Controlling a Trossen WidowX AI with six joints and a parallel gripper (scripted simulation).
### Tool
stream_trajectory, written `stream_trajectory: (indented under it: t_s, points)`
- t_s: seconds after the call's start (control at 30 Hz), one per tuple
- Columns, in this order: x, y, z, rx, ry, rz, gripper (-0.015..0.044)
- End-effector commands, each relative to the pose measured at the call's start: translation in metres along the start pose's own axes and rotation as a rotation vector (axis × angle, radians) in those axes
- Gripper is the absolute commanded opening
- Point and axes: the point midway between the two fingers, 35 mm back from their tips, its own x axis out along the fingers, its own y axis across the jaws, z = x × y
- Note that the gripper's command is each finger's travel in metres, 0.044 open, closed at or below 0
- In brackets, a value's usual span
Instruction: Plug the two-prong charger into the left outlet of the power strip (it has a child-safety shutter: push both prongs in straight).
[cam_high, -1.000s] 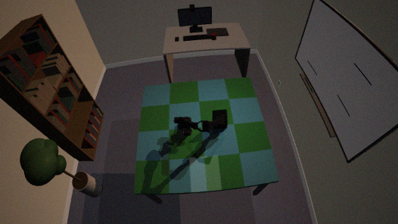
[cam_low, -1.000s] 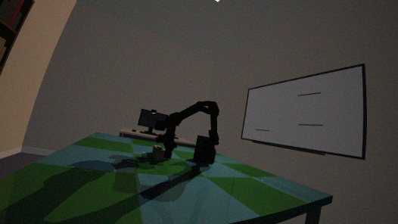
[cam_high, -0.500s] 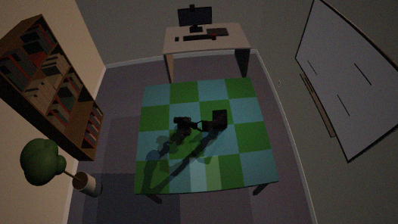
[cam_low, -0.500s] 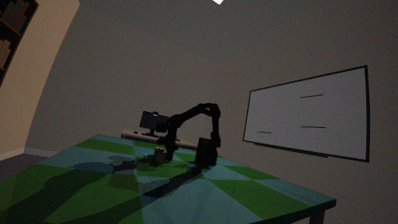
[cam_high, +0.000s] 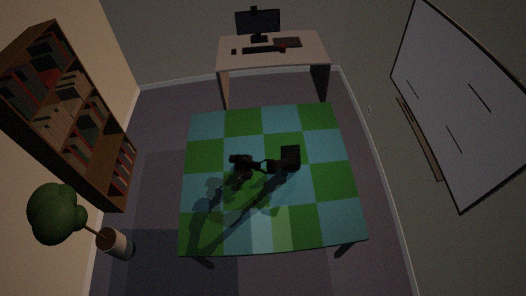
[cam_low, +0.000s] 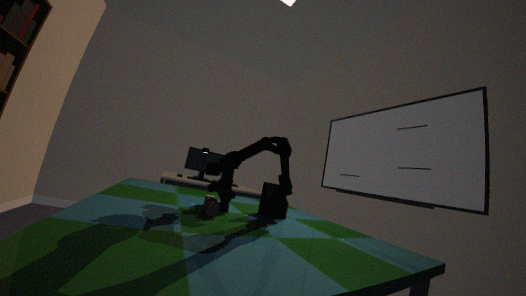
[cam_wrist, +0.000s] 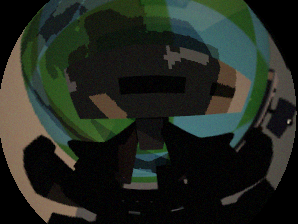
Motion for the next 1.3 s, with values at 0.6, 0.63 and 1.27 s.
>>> stream_trajectory:
  t_s: [0.6,0.63,1.27]
  points:
    - [-0.0012,0.0015,0.0156,-0.014,-0.018,0.000,0.0000]
    - [-0.0012,0.0015,0.0160,-0.014,-0.018,0.000,0.0000]
    - [-0.0008,0.0015,0.0146,-0.014,-0.018,0.000,0.0000]
